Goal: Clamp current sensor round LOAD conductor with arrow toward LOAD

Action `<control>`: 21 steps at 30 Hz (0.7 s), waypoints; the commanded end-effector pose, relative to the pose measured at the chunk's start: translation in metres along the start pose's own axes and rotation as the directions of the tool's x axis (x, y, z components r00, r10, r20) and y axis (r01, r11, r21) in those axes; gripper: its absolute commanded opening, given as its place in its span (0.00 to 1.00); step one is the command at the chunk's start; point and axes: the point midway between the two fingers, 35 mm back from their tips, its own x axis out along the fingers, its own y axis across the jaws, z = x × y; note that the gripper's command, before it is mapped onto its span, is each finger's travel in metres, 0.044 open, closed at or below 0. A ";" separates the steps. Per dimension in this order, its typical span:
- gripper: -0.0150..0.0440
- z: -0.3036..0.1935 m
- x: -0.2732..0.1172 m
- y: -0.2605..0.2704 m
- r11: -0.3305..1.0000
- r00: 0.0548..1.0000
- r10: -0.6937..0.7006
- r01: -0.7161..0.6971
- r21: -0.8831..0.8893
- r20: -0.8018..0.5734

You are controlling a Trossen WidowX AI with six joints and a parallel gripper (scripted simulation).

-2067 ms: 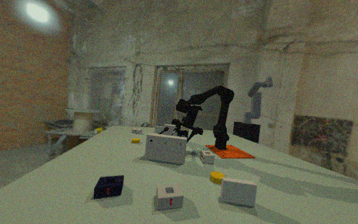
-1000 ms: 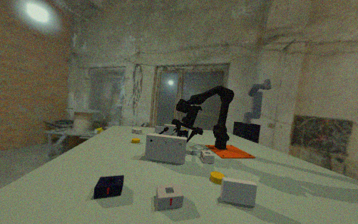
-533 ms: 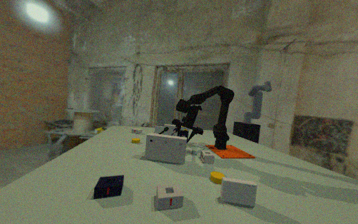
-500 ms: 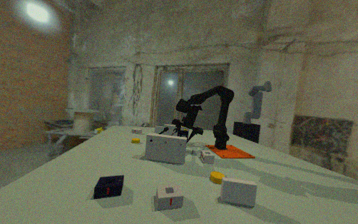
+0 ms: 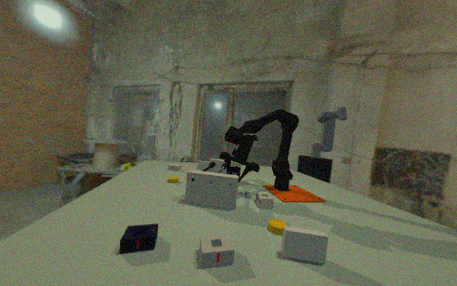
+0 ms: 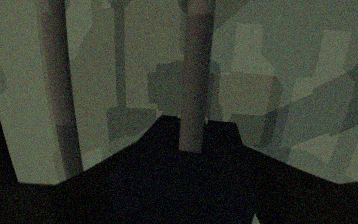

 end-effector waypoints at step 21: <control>0.70 -0.001 0.001 0.001 1.000 1.000 0.005 -0.005 0.001 -0.003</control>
